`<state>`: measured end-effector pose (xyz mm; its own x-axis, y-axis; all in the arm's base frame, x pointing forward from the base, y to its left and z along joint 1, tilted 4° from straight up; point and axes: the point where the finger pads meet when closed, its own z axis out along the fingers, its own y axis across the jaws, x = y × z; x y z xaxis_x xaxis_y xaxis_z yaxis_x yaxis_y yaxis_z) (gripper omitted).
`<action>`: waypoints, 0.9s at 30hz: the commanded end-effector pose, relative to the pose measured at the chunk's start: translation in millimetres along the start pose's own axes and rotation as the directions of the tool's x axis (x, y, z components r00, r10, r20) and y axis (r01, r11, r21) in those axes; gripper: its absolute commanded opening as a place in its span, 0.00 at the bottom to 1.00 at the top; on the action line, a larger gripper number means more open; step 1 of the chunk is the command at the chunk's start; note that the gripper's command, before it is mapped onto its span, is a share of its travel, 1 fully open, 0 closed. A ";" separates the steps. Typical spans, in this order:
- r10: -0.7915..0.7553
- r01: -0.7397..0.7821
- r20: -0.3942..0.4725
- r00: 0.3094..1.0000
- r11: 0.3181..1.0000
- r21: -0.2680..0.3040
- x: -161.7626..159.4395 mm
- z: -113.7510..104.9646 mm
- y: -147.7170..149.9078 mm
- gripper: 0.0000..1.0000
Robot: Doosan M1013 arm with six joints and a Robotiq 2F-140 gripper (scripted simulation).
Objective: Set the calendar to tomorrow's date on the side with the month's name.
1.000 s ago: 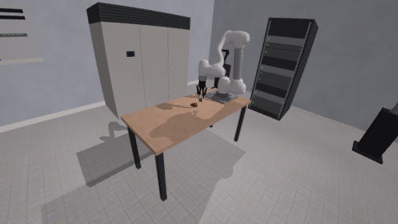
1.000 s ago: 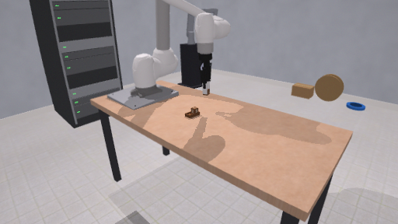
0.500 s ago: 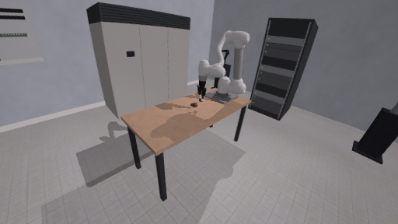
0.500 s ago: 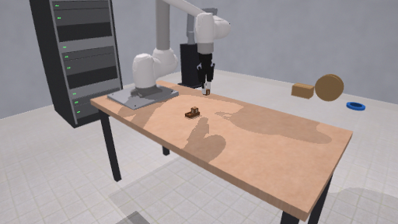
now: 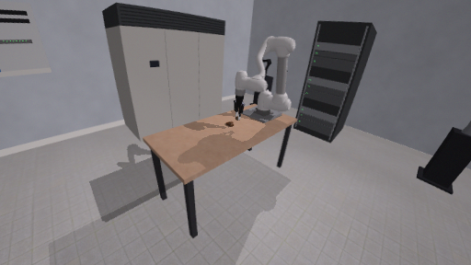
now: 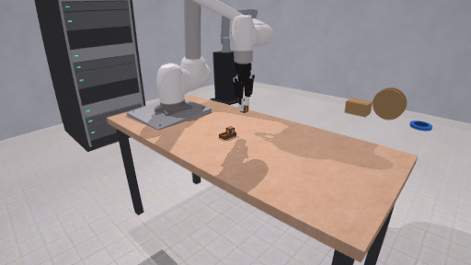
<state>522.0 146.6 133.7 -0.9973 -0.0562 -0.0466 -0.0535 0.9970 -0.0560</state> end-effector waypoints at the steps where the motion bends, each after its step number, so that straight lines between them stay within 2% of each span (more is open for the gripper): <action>1: 0.000 0.000 0.000 1.000 1.000 0.000 0.0 0.5 0.0 0.17; 9: 0.000 0.000 0.000 1.000 1.000 0.000 0.0 11.2 0.0 0.17; 19: 0.000 0.000 0.000 1.000 1.000 0.000 0.0 56.0 -0.1 0.17; 21: 0.000 0.000 0.000 1.000 1.000 0.000 0.0 56.0 -0.1 0.17; 27: 0.000 0.000 0.000 1.000 1.000 0.000 0.0 81.2 -0.1 0.17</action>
<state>525.1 142.7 64.1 -0.9973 -0.0563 -0.0461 -0.0537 0.9970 -0.0559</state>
